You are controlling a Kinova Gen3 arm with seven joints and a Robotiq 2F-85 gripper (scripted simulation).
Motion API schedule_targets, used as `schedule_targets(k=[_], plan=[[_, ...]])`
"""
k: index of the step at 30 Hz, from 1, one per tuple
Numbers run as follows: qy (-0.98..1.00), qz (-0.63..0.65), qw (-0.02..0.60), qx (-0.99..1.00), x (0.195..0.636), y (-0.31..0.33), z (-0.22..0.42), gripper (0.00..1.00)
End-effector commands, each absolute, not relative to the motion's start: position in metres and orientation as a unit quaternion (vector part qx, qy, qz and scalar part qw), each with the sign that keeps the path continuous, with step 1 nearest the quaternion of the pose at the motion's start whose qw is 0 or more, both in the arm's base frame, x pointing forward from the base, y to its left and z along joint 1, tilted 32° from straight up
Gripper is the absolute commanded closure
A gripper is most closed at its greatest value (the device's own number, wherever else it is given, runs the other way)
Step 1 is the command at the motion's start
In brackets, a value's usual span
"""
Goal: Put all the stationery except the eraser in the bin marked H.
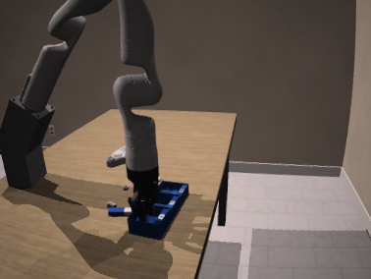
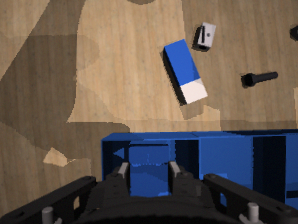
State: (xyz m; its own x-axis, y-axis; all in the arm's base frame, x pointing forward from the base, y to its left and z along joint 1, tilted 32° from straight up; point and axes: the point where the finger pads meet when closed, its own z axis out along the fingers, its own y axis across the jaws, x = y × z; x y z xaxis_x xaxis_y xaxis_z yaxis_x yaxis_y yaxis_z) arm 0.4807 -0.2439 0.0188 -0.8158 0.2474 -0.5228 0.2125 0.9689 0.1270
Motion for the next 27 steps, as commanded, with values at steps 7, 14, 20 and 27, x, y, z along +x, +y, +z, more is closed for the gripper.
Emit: schedule_targets(k=[7,14,20,27], plan=[[0.953,0.034,0.277,0.12,0.4807,-0.2413,0.0162,0.65],[0.953,0.034,0.277,0.12,0.4809,-0.2417,0.0163,0.54],[0.953,0.034,0.277,0.12,0.4809,-0.2418,0.0164,0.54],[0.953,0.034,0.277,0.12,0.4809,-0.2418,0.0164,0.54]])
